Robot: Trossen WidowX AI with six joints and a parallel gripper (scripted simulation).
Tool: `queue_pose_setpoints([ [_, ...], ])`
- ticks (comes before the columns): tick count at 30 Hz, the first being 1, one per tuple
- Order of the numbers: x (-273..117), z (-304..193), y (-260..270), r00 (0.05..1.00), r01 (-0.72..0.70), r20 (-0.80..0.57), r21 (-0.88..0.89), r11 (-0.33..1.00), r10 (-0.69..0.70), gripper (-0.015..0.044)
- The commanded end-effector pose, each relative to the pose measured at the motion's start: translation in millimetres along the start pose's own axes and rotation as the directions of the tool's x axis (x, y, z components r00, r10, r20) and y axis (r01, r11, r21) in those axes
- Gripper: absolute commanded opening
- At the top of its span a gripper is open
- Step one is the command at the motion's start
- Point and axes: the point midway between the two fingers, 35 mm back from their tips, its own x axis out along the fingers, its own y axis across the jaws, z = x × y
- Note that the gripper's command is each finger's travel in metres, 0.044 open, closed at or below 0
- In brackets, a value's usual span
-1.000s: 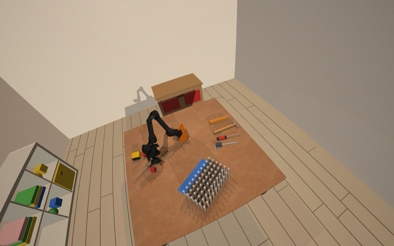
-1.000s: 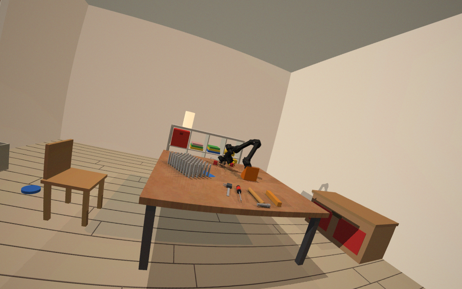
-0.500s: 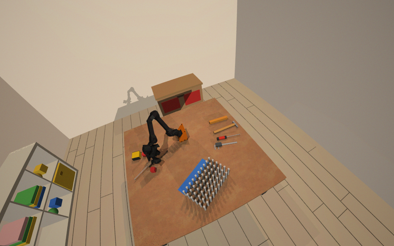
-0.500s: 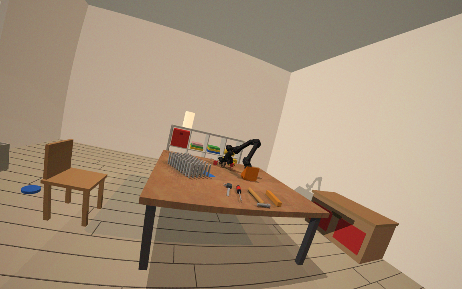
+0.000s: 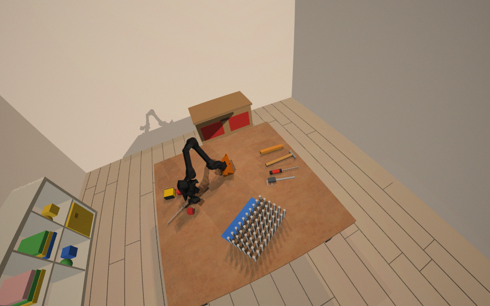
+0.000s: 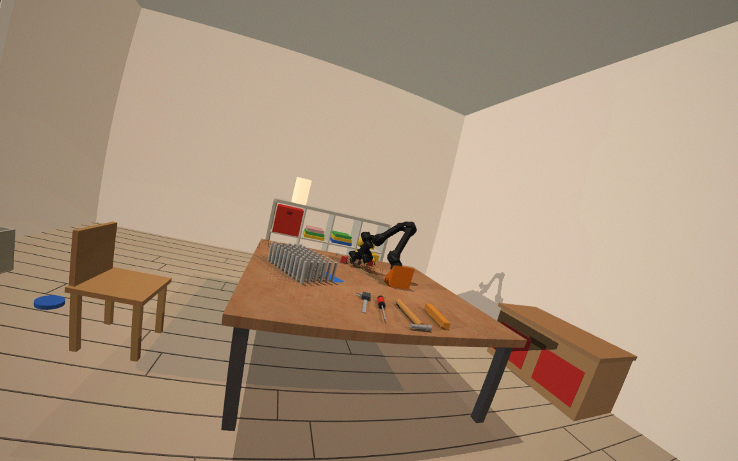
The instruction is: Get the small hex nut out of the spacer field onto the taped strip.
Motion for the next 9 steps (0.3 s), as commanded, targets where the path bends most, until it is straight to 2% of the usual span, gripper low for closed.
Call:
queue_pose_setpoints([
  [1,-0.2,-0.5,0.1,1.000,-0.001,-0.001,0.001,1.000,0.001,0.0236],
  [9,-0.2,-0.5,0.1,1.000,-0.001,-0.001,0.001,1.000,0.001,0.0440],
])
